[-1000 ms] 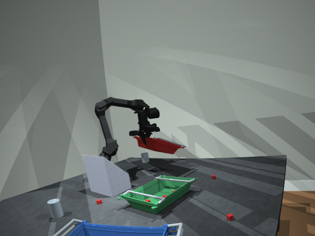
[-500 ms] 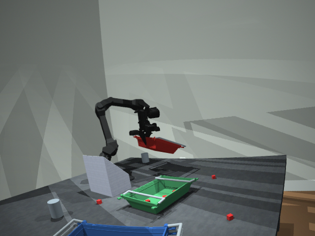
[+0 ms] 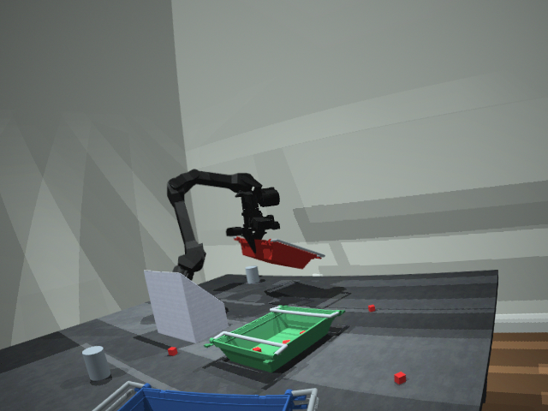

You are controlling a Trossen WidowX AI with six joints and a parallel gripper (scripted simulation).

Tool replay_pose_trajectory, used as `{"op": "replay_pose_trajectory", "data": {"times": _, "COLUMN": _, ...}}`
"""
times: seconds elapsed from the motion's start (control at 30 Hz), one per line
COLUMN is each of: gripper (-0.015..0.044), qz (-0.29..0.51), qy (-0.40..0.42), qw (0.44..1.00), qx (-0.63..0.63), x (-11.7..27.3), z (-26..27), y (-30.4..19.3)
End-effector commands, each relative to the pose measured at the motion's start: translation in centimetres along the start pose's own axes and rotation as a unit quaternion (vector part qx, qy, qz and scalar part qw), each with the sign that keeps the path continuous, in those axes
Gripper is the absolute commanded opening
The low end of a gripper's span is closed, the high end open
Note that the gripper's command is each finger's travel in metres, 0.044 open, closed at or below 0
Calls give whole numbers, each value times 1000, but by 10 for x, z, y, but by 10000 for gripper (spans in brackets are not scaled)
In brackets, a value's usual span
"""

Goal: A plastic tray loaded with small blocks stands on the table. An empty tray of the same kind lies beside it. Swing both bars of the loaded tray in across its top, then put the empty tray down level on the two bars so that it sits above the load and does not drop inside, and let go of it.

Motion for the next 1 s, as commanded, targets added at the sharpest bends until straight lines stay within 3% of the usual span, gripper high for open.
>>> {"op": "replay_pose_trajectory", "data": {"times": 0.0, "gripper": 0, "qz": -10, "qy": 1, "qw": 1000, "qx": -14, "x": 0, "z": 6, "y": 10}}
{"op": "replay_pose_trajectory", "data": {"times": 0.97, "gripper": 0, "qz": -36, "qy": -58, "qw": 984, "qx": -164, "x": -24, "z": -1, "y": 113}}
Point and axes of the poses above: the point midway between the two fingers, 35 mm back from their tips, its own x axis back along the fingers, its own z axis across the jaws, y = z × x, the point moved 6 cm from there along x, back along the fingers, and after that the axes turned 13 degrees about x, right-handed, at the moved point
